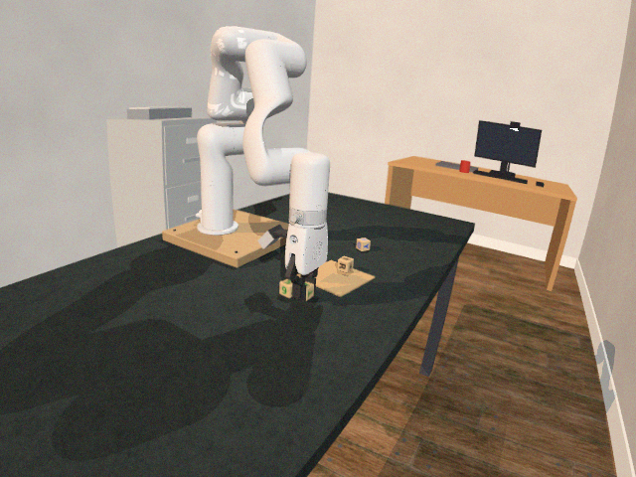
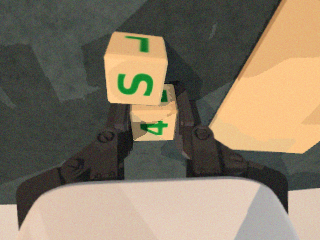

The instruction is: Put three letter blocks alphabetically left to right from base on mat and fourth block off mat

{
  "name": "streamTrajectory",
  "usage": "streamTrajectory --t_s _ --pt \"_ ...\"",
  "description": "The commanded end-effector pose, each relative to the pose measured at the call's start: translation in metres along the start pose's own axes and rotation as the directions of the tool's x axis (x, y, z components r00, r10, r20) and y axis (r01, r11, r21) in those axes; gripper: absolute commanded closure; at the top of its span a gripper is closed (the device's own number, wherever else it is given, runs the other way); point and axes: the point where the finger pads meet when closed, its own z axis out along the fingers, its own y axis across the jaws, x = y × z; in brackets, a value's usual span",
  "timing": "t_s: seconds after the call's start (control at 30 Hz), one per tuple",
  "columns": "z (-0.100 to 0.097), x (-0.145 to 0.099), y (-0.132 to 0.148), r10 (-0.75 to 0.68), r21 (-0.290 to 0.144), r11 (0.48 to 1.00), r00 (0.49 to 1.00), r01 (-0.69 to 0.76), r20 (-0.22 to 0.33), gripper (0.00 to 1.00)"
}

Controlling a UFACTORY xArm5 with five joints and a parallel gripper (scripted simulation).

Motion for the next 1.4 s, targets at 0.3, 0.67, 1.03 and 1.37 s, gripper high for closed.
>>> streamTrajectory --t_s 0.3,0.67,1.03,1.37 --pt "-0.001 -0.001 0.0 0.0 0.001 1.0 1.0 0.0 0.003 0.61" --pt "-0.001 -0.001 0.0 0.0 0.001 1.0 1.0 0.0 0.003 0.53" --pt "-0.003 -0.001 0.0 0.0 0.001 1.0 1.0 0.0 0.003 0.53" --pt "-0.041 -0.001 0.0 0.0 0.001 1.0 1.0 0.0 0.003 0.53"
